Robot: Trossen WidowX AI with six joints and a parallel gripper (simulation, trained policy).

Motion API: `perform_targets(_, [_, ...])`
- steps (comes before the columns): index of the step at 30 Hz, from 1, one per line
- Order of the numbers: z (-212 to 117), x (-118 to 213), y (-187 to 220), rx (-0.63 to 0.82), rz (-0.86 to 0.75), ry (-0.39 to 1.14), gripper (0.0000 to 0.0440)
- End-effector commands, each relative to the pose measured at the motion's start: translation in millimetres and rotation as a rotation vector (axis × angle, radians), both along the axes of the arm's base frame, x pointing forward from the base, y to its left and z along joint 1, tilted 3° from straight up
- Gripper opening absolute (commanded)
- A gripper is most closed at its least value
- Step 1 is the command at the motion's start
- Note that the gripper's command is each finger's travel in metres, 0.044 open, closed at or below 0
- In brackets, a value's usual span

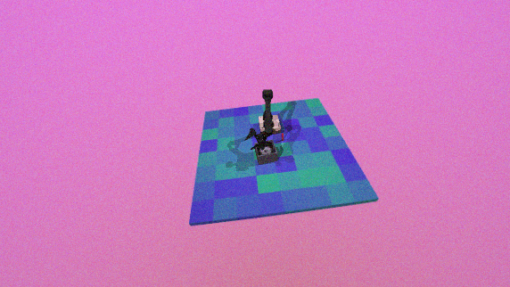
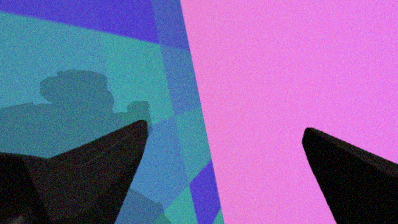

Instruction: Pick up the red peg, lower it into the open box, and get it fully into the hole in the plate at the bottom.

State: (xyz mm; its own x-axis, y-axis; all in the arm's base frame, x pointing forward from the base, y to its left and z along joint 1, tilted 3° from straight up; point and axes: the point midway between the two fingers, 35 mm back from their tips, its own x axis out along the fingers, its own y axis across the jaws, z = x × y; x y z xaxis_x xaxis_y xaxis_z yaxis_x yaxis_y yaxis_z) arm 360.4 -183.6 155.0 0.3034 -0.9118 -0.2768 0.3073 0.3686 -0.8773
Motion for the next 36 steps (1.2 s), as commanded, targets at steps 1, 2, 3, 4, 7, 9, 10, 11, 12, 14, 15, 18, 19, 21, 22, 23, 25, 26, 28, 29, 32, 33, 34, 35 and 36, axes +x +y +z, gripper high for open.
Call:
perform_targets(1, [7, 11, 21, 0.059, 0.048, -0.088, 0.044])
perform_targets(2, [8, 13, 27, 0.079, 0.061, -0.113, 0.044])
perform_targets(3, [10, 15, 34, 0.101, 0.074, -0.137, 0.044])
perform_targets(4, [11, 17, 41, 0.123, 0.087, -0.16, 0.044])
perform_targets(7, [14, 22, 63, 0.197, 0.123, -0.224, 0.044])
perform_targets(9, [16, 24, 78, 0.25, 0.145, -0.262, 0.044])
perform_targets(10, [16, 25, 85, 0.279, 0.154, -0.279, 0.044])
perform_targets(11, [16, 25, 93, 0.308, 0.163, -0.295, 0.044])
perform_targets(12, [17, 25, 101, 0.338, 0.172, -0.311, 0.044])
perform_targets(14, [16, 23, 117, 0.4, 0.185, -0.337, 0.044])
perform_targets(15, [16, 22, 125, 0.433, 0.19, -0.347, 0.044])
perform_targets(18, [14, 16, 148, 0.533, 0.196, -0.372, 0.044])
perform_targets(19, [13, 13, 156, 0.567, 0.195, -0.377, 0.044])
perform_targets(21, [9, 6, 171, 0.636, 0.188, -0.383, 0.044])
perform_targets(22, [8, 2, 178, 0.67, 0.181, -0.384, 0.044])
perform_targets(23, [6, -2, 185, 0.704, 0.173, -0.384, 0.044])
perform_targets(25, [1, -12, 198, 0.77, 0.15, -0.379, 0.044])
perform_targets(26, [-1, -18, 204, 0.802, 0.136, -0.374, 0.044])
perform_targets(28, [-7, -29, 215, 0.863, 0.102, -0.363, 0.044])
perform_targets(29, [-9, -36, 221, 0.892, 0.082, -0.355, 0.044])
perform_targets(32, [-18, -56, 235, 0.97, 0.014, -0.327, 0.044])
perform_targets(33, [-21, -63, 239, 0.993, -0.012, -0.316, 0.044])
perform_targets(34, [-24, -70, 243, 1.014, -0.039, -0.305, 0.044])
perform_targets(35, [-27, -78, 247, 1.034, -0.067, -0.293, 0.044])
perform_targets(36, [-30, -85, 250, 1.051, -0.096, -0.282, 0.044])
